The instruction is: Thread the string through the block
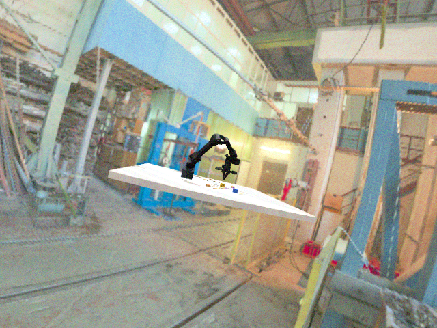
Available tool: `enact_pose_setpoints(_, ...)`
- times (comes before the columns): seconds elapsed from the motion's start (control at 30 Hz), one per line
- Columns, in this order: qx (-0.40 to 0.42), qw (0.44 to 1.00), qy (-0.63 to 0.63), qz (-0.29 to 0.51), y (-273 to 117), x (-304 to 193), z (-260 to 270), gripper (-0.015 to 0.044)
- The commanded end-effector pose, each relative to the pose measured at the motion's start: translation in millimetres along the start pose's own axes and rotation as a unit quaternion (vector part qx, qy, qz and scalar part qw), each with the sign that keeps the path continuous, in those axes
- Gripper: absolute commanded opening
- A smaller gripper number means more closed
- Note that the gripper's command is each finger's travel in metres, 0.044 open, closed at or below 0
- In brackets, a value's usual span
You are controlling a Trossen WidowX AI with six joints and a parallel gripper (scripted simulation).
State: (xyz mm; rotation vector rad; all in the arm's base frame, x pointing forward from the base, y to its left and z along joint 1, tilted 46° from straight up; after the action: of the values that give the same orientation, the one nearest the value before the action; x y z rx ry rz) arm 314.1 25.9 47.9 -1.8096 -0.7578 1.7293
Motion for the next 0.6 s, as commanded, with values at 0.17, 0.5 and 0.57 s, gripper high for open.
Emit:
enact_pose_setpoints(0.17, 0.000, 1.000, 0.000, 0.000, 0, 0, 0, 0.0000)
enact_pose_setpoints(0.5, 0.000, 0.918, 0.396, -0.002, 0, -24, -4, 0.0236)
enact_pose_setpoints(0.57, 0.001, 0.870, 0.493, -0.002, -1, -31, -4, 0.0289)
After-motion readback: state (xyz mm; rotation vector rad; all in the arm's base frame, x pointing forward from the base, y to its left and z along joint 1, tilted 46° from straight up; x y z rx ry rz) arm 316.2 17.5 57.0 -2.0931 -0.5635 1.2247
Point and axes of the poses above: the point midway between the two fingers, 35 mm back from their tips, its own y axis out along the fingers, its own z axis across the jaws, x = y × z, the point moved 5 cm from there along -y, back along the fingers, and after that the axes turned 2 degrees about -y, right-handed, at the moved point
